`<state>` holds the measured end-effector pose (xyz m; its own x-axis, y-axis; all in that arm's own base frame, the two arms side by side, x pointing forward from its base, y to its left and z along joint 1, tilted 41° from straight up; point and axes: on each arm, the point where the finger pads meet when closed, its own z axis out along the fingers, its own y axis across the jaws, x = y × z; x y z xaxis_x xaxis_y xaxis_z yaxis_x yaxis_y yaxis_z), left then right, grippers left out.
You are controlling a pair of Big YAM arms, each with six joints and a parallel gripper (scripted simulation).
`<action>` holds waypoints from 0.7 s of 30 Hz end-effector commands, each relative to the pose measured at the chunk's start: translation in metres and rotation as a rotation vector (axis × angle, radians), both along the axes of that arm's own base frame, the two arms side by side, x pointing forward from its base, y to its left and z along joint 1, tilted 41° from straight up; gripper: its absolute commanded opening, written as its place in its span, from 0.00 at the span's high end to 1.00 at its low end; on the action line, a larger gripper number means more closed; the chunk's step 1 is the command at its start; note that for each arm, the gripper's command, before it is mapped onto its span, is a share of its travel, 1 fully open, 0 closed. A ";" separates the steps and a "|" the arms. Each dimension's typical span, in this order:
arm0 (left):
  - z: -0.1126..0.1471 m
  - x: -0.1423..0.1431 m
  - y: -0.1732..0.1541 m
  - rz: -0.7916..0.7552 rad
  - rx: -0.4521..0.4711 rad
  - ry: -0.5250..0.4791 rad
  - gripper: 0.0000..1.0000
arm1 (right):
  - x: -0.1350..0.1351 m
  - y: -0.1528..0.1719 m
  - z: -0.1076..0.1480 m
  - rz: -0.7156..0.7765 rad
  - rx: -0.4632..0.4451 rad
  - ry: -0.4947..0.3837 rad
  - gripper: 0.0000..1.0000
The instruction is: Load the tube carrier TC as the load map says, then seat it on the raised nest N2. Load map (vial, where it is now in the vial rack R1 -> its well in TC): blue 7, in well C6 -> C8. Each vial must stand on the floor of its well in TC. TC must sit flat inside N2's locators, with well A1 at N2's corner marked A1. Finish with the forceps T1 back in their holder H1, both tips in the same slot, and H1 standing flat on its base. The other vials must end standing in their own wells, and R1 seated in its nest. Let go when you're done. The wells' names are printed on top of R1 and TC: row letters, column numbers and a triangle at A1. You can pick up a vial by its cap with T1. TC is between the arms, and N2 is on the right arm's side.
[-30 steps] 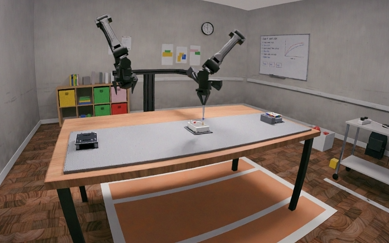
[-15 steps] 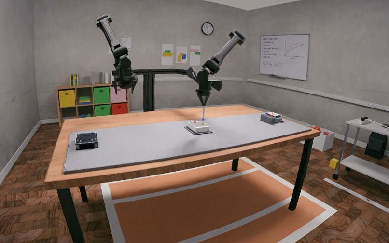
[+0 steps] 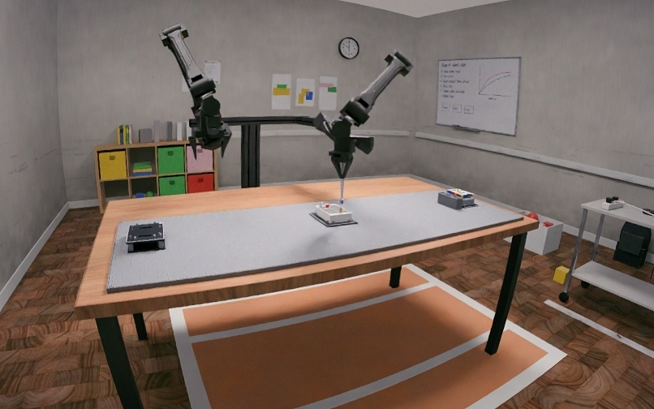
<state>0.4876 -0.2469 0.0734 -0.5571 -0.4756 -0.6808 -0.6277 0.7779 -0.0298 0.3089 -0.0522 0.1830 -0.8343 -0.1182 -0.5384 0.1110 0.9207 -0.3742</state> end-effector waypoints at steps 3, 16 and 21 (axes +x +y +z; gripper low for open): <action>-0.014 0.009 0.013 0.020 0.011 0.014 0.91 | 0.005 0.001 0.010 -0.002 0.005 -0.026 0.00; -0.016 0.011 0.015 0.019 0.013 0.017 0.91 | 0.005 0.001 0.010 -0.002 0.005 -0.026 0.00; -0.021 0.013 0.018 0.019 0.019 0.026 0.91 | 0.005 0.001 0.010 -0.002 0.005 -0.026 0.00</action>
